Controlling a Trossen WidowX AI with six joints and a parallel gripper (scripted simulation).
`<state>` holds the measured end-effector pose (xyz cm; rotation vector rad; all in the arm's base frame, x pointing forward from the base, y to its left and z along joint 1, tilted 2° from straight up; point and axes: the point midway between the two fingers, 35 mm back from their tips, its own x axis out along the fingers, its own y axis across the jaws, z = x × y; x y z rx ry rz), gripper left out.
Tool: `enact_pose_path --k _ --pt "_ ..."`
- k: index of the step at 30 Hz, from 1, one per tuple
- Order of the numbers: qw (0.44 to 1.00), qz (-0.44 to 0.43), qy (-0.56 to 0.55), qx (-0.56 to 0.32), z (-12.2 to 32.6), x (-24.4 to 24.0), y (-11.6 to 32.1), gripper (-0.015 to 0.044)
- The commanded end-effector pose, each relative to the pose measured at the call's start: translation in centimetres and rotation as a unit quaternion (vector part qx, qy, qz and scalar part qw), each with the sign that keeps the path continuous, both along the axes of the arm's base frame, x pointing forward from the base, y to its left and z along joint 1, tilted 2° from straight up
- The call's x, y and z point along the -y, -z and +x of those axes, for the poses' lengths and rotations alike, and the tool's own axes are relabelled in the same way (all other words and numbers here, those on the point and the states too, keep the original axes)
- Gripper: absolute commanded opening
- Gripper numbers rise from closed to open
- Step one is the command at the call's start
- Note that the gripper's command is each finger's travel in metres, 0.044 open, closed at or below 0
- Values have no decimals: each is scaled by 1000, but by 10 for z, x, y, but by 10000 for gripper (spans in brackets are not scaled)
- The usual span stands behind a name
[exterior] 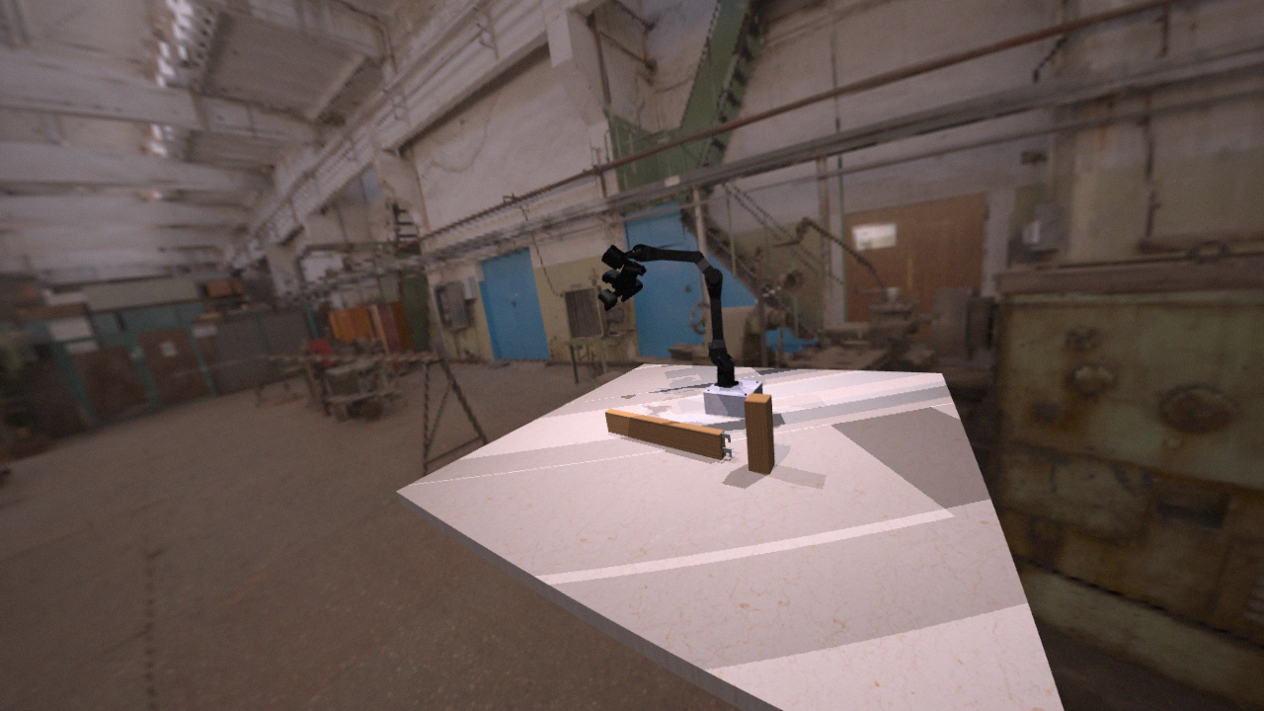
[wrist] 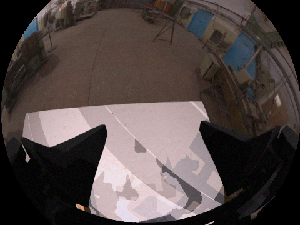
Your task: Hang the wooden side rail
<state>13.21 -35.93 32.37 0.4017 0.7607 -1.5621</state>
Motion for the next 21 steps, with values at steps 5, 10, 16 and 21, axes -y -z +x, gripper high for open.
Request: enact_pose_path --k 5,10,16,21 --pt "982 21 -5 189 97 -56 34 440" --pt "950 72 4 303 151 -110 59 440" --pt "897 161 32 410 198 -189 89 440" --pt "845 250 71 467 219 -261 115 440"
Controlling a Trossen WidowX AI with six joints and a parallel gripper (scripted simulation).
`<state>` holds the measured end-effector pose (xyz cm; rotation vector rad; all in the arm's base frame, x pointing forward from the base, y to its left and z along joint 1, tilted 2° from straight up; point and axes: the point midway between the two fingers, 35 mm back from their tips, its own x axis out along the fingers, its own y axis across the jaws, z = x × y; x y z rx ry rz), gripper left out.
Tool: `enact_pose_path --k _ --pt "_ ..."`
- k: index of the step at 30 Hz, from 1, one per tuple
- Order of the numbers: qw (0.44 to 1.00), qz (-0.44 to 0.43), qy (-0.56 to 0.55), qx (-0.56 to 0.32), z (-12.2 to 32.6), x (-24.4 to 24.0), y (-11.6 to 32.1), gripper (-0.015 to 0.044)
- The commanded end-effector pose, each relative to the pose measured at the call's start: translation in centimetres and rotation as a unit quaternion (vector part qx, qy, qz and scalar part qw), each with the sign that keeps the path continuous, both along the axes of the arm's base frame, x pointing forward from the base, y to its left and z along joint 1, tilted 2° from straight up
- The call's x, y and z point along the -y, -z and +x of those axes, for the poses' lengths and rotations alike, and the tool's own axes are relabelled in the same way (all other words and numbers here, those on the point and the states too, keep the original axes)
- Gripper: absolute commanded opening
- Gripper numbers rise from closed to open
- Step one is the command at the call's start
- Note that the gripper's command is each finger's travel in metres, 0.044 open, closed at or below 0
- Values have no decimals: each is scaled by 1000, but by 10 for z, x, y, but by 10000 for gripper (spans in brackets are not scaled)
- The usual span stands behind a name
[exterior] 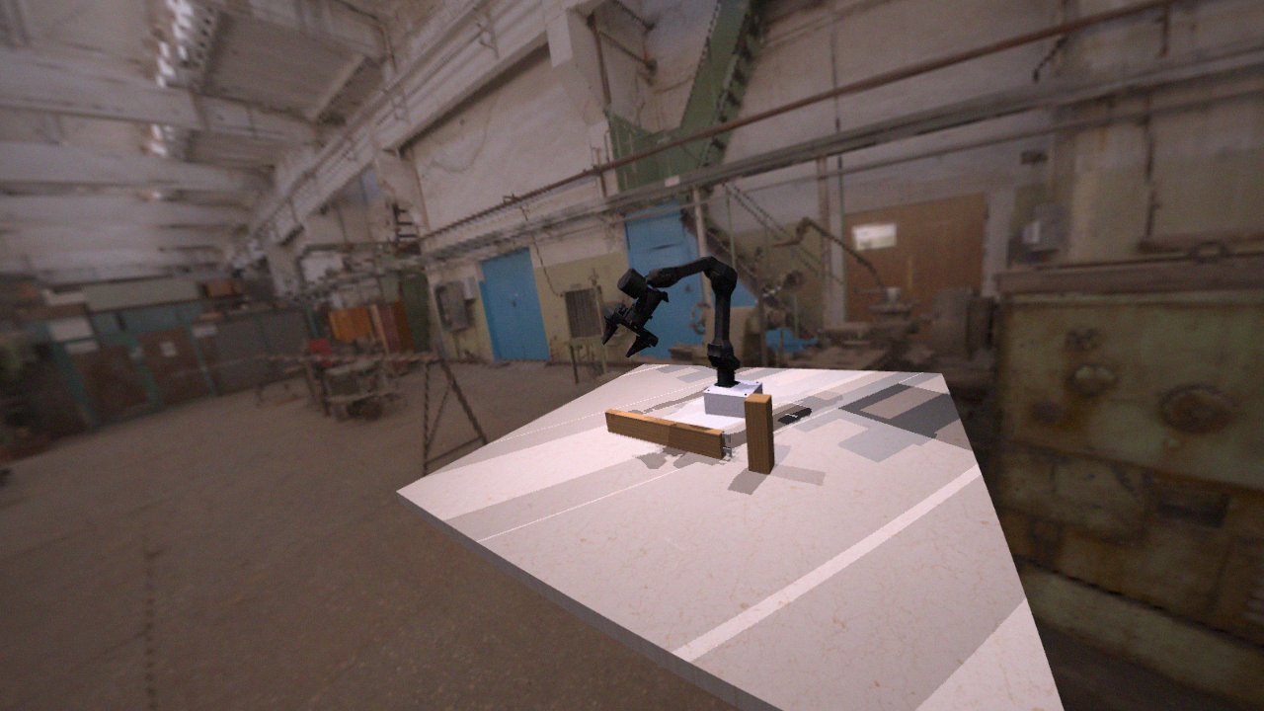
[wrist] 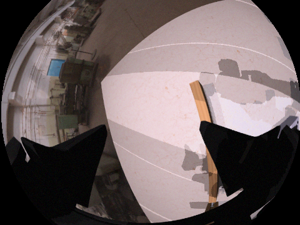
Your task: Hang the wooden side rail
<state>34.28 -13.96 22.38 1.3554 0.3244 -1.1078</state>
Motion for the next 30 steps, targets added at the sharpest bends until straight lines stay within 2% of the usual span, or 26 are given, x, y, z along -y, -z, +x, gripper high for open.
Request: enact_pose_path --k 1,5,13,18,24,30 --pt "995 83 8 46 10 -56 20 440" --pt "985 159 -13 59 8 -115 41 440" --pt "964 255 1 69 -3 -176 63 440" --pt "923 376 49 59 -30 -246 89 440" --pt "860 495 124 5 -84 -315 121 440" --pt "843 517 145 -13 -99 -328 128 440"
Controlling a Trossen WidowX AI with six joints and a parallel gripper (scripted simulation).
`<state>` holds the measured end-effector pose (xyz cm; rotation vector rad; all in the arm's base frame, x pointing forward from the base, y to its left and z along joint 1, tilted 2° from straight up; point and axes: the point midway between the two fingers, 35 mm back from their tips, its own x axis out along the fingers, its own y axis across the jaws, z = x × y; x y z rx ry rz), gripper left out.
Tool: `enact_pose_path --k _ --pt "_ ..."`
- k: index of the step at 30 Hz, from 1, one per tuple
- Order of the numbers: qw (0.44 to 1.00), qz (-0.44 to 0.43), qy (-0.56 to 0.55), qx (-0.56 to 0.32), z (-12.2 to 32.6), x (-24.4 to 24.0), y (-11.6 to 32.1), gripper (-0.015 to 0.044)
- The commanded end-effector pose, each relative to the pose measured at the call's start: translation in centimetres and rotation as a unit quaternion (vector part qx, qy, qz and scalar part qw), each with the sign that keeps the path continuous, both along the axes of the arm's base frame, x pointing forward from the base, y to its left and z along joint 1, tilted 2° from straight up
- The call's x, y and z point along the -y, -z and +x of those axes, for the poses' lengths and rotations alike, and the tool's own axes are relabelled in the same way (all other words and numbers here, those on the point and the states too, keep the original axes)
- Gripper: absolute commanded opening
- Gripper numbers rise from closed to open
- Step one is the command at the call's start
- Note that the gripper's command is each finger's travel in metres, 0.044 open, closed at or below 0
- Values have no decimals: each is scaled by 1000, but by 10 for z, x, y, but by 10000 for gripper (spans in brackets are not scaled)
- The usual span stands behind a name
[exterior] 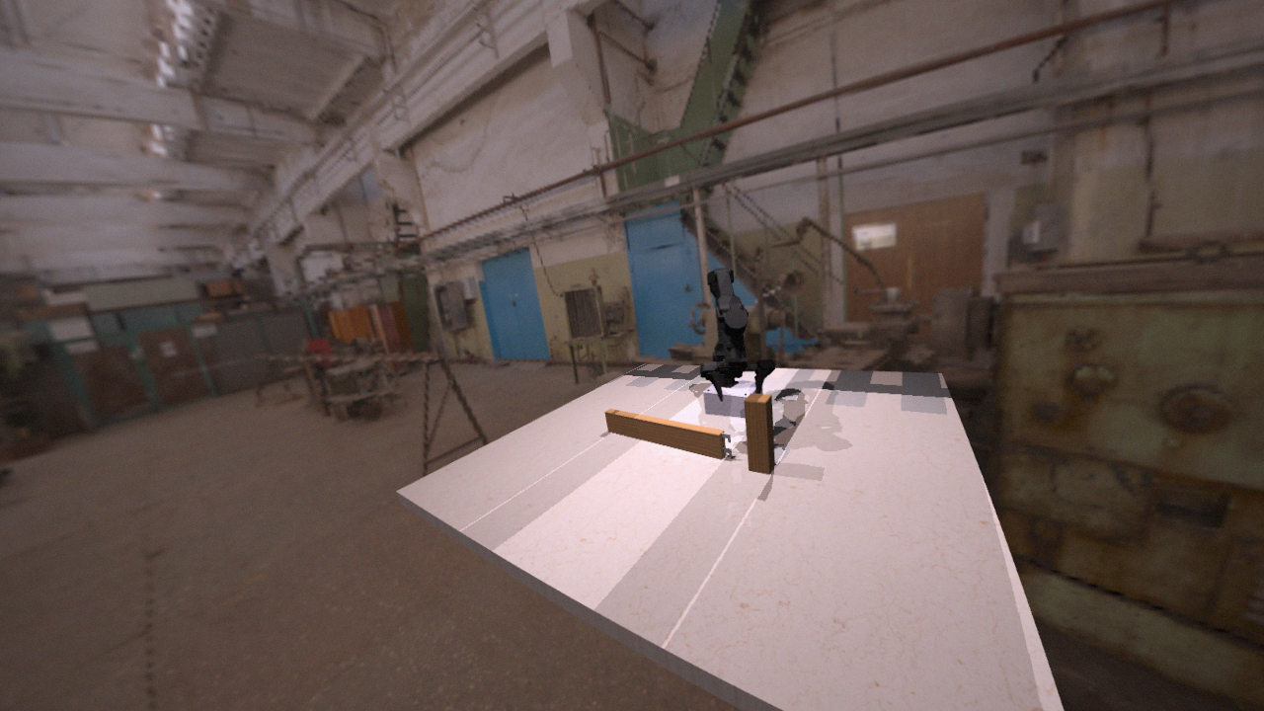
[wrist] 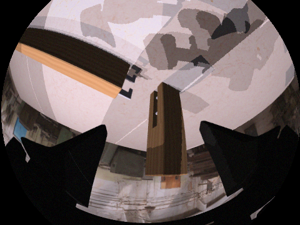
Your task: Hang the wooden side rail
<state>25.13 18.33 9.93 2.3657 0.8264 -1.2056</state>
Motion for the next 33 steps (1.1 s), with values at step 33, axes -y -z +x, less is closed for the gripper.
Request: enact_pose_path --k 33 --pt "914 -118 -364 136 8 2 8 440"
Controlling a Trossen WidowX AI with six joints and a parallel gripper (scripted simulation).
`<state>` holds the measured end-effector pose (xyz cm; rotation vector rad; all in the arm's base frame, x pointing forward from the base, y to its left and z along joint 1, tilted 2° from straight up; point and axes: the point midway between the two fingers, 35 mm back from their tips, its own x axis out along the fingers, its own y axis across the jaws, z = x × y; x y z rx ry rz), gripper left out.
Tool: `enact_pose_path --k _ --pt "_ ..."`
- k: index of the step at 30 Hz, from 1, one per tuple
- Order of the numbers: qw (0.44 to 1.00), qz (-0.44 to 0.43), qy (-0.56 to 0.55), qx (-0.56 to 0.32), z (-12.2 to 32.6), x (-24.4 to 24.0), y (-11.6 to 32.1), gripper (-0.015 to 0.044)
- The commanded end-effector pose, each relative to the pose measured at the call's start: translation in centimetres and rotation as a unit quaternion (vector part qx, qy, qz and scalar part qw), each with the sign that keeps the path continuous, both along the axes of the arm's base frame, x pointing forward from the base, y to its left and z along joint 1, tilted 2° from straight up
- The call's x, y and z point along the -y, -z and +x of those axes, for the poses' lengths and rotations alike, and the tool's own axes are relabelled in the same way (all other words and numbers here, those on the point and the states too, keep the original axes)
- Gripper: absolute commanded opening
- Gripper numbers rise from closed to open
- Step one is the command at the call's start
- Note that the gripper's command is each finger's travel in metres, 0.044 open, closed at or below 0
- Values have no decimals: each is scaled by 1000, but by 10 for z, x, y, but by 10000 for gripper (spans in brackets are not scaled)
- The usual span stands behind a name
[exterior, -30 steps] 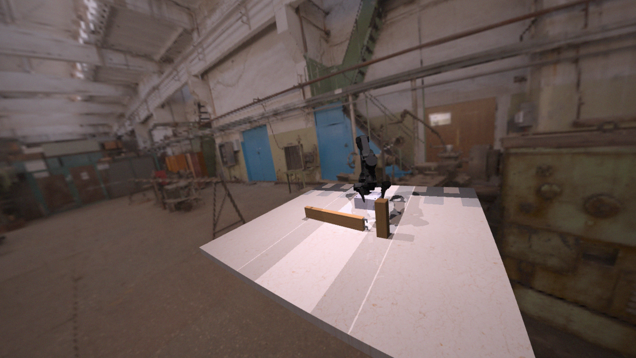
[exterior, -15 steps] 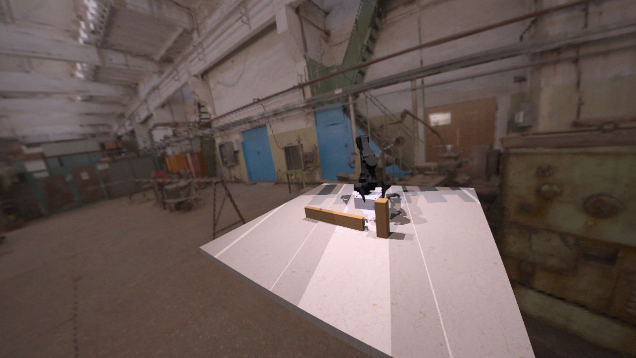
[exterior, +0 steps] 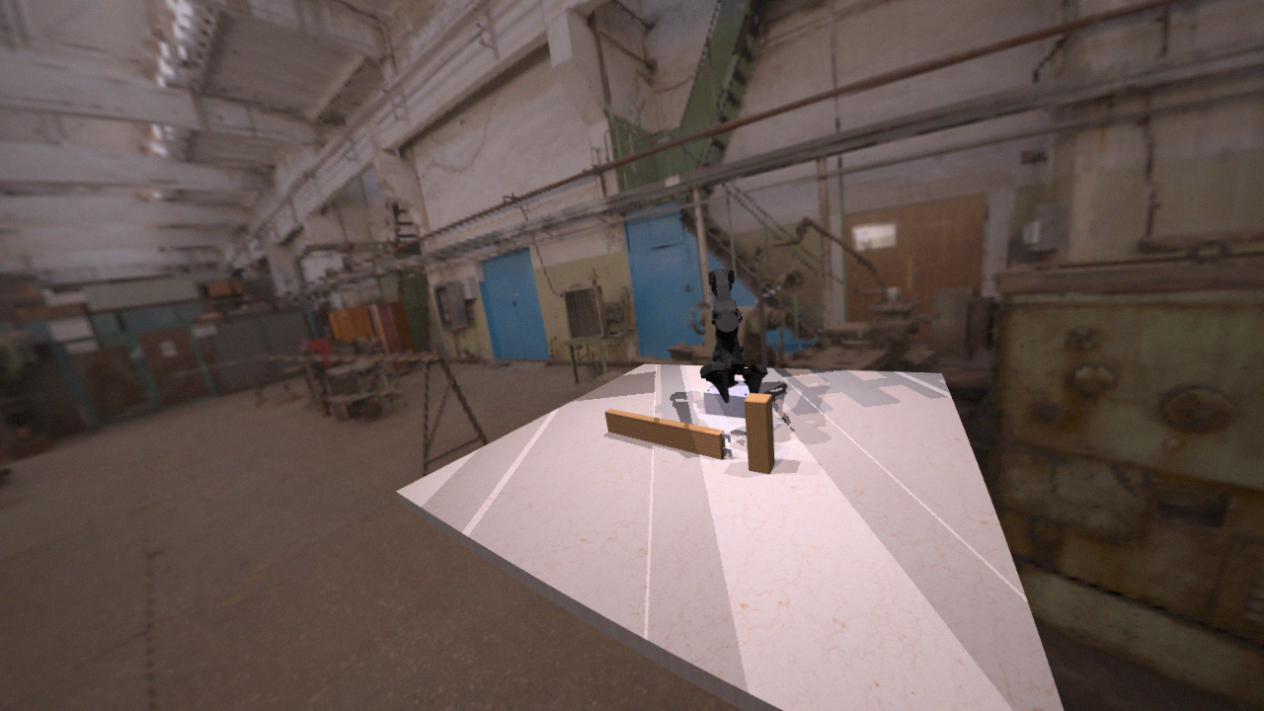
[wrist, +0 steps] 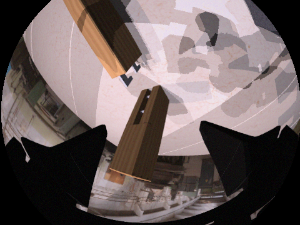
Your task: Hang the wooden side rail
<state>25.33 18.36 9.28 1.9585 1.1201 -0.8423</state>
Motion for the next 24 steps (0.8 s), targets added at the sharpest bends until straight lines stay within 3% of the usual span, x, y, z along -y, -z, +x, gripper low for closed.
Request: enact_pose_path --k 1,7,12,18,24 --pt "981 -52 -169 78 8 3 2 440" --pt "910 -109 -351 189 18 9 1 440" --pt "853 -147 -439 242 23 13 5 440" --pt "711 -188 -579 352 27 17 7 440" --pt "530 -227 -673 463 31 21 6 440"
